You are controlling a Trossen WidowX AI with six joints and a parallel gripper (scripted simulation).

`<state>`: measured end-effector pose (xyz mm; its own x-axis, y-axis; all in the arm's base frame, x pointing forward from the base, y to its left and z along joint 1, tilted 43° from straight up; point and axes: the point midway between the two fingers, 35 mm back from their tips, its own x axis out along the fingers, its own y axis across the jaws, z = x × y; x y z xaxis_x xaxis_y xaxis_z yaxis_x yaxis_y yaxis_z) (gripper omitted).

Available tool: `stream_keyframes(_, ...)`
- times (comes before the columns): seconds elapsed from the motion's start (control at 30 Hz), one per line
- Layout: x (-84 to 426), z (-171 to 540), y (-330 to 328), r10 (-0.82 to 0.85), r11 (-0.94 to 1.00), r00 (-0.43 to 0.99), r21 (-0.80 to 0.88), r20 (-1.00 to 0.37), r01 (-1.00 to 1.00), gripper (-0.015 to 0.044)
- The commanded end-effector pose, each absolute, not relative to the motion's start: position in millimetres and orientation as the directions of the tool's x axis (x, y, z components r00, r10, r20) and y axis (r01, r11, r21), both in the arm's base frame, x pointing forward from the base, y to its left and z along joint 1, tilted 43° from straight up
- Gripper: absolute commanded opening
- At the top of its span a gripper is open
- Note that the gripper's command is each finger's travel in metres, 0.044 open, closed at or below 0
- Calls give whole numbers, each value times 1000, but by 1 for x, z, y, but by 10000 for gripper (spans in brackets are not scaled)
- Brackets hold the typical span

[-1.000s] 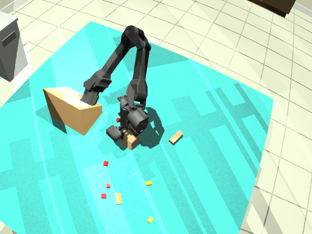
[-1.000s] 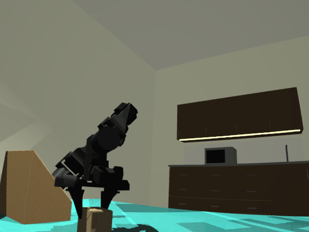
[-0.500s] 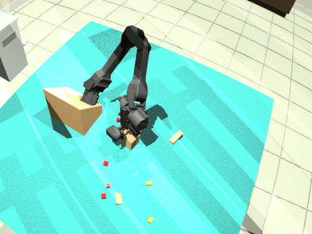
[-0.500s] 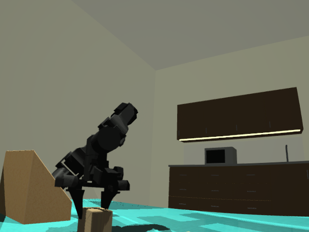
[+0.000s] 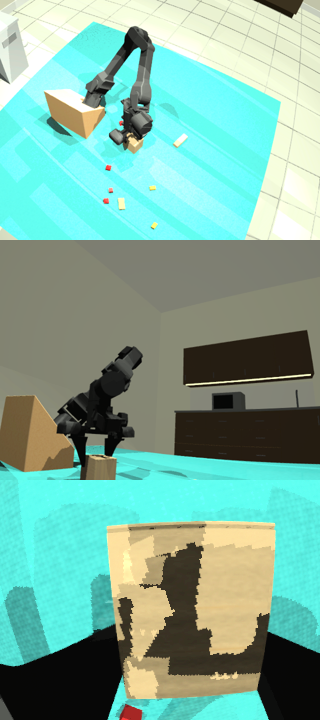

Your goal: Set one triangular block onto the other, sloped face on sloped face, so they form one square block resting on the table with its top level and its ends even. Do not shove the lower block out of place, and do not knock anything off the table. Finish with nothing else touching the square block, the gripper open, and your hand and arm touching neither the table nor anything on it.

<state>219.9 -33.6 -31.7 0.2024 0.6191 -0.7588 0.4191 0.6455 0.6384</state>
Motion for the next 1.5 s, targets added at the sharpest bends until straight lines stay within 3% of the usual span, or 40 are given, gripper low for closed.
stream_keyframes(0.0, 220, -32, -34, 619, 645, 203, 638, -759, 419, 53)
stream_keyframes(0.5, 220, -32, -34, 619, 645, 203, 638, -759, 419, 440)
stream_keyframes(0.8, 220, -30, -36, 618, 646, 203, 638, -759, 420, 440)
stream_keyframes(1.07, 199, 49, -101, 616, 648, 200, 634, -762, 422, 440)
stream_keyframes(1.47, 201, 46, -100, 614, 645, 208, 636, -762, 424, 440)
